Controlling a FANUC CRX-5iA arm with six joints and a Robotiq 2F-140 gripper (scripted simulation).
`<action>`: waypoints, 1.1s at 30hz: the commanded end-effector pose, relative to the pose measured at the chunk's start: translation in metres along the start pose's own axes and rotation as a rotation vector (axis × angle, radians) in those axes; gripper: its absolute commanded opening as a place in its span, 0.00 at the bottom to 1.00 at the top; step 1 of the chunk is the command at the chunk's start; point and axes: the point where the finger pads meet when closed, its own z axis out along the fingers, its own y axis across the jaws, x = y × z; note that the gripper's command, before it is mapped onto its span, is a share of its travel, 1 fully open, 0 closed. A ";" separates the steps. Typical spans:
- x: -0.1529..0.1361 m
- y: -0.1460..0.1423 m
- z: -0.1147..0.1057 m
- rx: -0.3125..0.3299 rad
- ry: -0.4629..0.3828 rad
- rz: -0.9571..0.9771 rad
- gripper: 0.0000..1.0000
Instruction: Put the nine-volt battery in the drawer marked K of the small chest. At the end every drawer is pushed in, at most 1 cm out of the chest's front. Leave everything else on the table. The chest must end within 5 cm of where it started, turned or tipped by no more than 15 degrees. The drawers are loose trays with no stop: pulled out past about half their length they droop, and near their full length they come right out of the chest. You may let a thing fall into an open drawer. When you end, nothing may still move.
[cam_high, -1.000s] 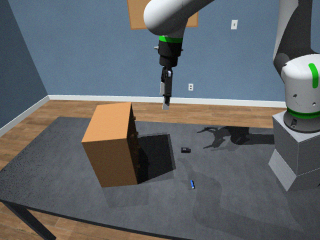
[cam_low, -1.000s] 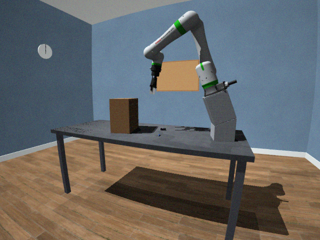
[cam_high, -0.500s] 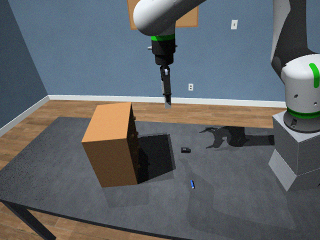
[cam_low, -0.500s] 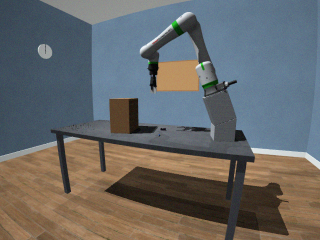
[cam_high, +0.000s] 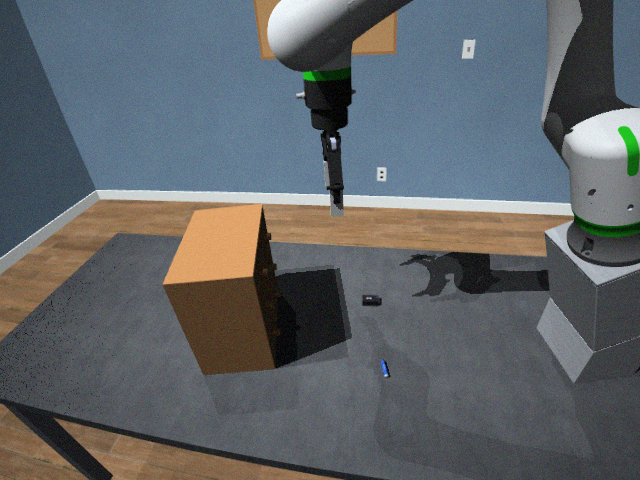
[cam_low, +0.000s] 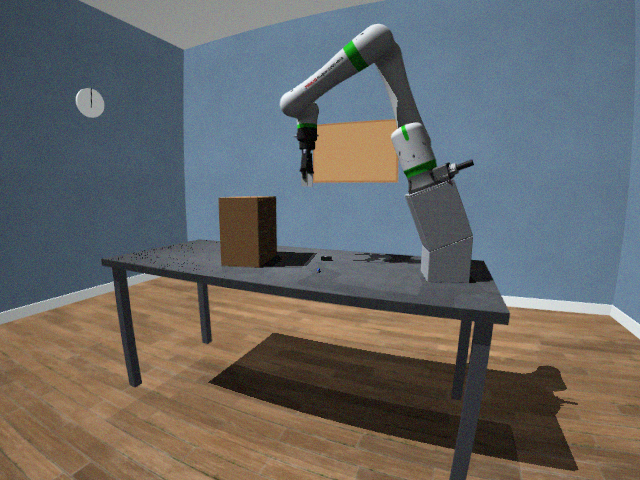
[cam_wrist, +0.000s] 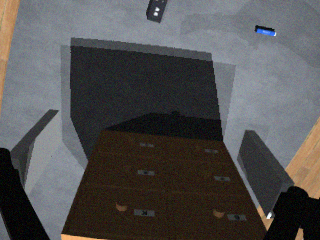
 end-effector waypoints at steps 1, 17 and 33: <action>0.002 -0.001 -0.001 0.000 0.000 0.000 1.00; 0.047 -0.019 -0.014 0.000 0.000 0.000 1.00; 0.058 -0.024 -0.017 0.000 -0.007 0.000 1.00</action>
